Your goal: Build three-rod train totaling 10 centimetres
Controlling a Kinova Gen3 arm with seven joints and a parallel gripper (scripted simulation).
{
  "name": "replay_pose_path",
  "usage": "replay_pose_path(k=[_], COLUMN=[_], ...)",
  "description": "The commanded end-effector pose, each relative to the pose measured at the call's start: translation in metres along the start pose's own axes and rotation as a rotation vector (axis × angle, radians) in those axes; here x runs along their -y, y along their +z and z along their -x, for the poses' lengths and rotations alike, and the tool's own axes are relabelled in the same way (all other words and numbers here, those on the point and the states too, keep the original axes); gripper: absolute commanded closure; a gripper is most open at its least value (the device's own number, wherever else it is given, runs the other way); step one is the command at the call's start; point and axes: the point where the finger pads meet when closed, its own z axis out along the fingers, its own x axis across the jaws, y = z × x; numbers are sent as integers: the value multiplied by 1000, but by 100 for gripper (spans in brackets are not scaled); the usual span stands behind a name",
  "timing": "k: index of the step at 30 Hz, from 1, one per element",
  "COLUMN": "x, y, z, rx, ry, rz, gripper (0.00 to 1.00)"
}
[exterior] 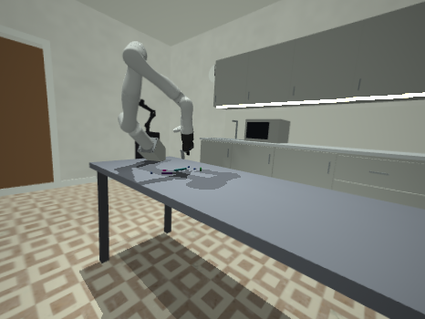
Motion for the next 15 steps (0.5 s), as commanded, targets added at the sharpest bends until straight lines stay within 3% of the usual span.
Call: replay_pose_path(k=[1,7,8,13,14,15], x=[-6,-6,-12,-12,-17,-17], y=[-2,-2,-2,-2,-3,-3], z=[5,5,12,12,18,18], rx=[28,28,60,60,89,89], ry=[18,18,39,39,59,59], rz=[18,18,32,32,47,47], gripper=[0,0,0,0,0,0])
